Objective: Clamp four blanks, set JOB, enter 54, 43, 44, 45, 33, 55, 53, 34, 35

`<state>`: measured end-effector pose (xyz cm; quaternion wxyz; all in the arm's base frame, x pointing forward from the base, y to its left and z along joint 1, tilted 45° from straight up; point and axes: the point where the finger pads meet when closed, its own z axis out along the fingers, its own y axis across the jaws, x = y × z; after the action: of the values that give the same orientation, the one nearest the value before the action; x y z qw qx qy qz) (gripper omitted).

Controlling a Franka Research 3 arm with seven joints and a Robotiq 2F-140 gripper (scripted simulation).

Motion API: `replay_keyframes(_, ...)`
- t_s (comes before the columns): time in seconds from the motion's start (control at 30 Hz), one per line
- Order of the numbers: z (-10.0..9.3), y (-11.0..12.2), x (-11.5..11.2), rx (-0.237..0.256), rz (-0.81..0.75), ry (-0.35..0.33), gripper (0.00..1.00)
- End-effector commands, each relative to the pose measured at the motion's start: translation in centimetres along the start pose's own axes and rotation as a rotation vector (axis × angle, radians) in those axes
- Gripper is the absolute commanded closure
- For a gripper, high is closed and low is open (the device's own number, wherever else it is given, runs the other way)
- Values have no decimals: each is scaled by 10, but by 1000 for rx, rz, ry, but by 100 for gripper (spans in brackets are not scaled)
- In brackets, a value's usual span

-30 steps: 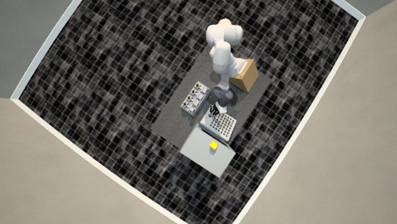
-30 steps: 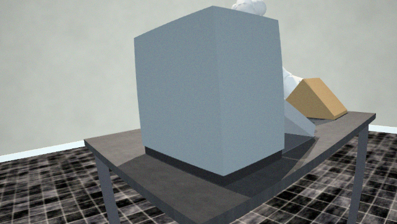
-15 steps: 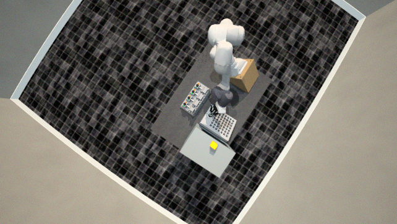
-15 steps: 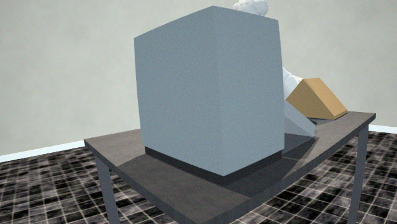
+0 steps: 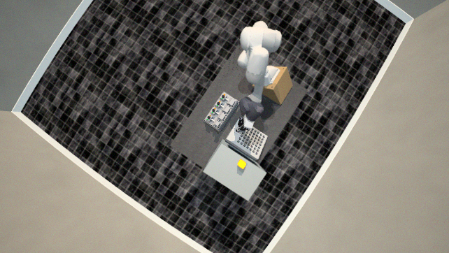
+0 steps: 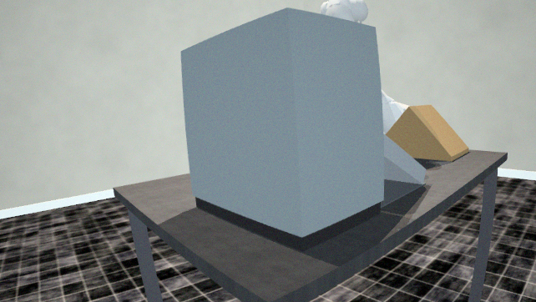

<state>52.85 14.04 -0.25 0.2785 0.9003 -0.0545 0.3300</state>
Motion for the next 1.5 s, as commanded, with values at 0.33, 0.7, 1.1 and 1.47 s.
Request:
replay_keyframes(0.33, 0, 0, 1, 11, 563, 11, 100)
replay_keyframes(0.7, 0, 0, 1, 13, 829, 9, 100)
replay_keyframes(1.1, 0, 0, 1, 14, 1036, 8, 100)
replay_keyframes(1.47, 0, 0, 1, 14, 1135, 7, 100)
